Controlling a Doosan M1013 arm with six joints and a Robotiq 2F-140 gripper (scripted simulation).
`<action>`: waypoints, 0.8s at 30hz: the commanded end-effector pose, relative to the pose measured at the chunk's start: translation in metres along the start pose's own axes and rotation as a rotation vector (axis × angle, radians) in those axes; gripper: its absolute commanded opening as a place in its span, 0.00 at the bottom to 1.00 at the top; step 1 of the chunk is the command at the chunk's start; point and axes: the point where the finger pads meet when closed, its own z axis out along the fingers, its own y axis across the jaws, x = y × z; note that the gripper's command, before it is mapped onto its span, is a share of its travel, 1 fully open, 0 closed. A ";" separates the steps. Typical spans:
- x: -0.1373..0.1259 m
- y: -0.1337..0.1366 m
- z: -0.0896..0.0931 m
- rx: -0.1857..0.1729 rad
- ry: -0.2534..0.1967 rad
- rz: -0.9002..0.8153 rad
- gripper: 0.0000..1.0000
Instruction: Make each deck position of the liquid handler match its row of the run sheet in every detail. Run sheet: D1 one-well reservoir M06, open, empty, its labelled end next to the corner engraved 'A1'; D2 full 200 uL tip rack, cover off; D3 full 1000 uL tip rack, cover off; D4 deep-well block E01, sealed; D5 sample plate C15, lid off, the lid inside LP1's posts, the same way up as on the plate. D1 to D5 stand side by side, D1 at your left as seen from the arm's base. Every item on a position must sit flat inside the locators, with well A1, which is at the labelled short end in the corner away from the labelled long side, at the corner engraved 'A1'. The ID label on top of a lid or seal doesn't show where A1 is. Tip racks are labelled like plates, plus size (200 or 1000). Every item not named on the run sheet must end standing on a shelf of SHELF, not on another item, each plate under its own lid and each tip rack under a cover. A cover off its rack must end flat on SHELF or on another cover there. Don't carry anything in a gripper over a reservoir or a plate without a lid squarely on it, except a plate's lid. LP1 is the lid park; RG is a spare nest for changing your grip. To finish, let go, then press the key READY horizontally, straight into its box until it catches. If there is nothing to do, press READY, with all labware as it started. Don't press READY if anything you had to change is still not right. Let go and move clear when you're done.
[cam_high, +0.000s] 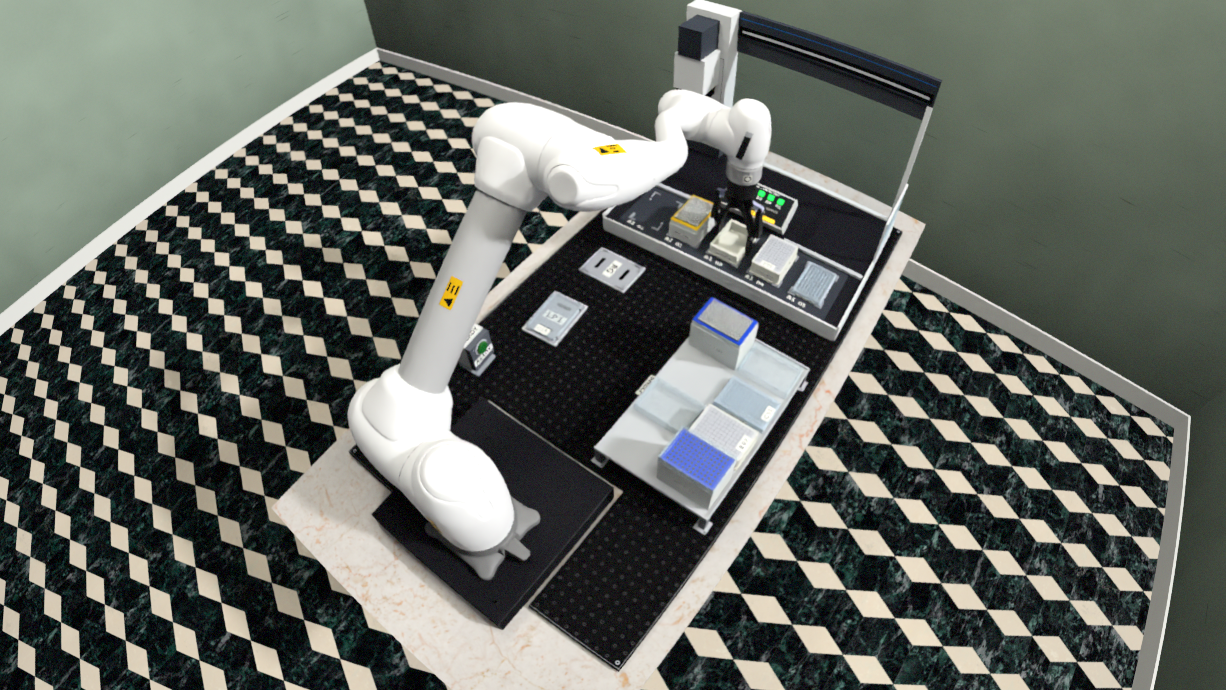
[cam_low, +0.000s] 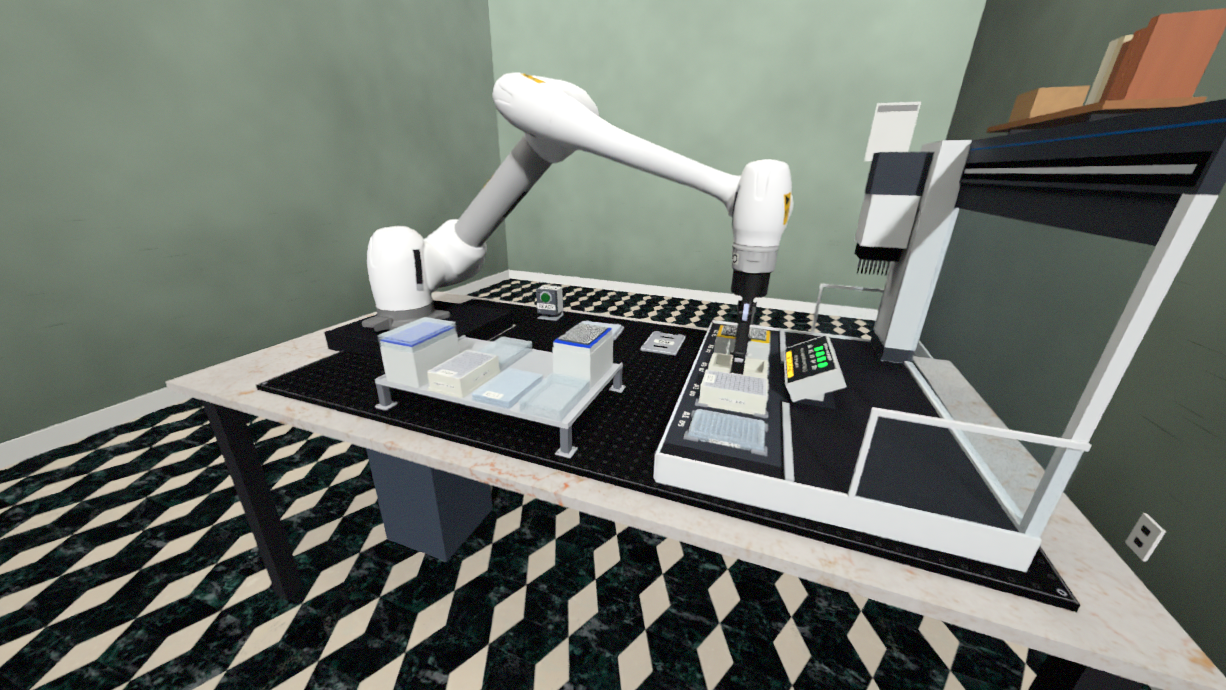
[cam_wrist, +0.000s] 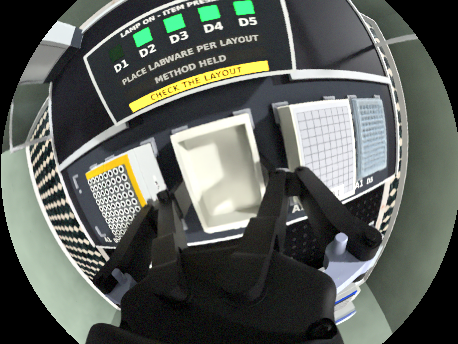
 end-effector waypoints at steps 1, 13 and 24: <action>0.000 0.000 -0.001 0.000 0.002 0.000 0.10; 0.000 0.000 -0.018 0.000 0.002 0.000 0.10; 0.000 0.000 -0.033 0.000 0.002 0.000 0.10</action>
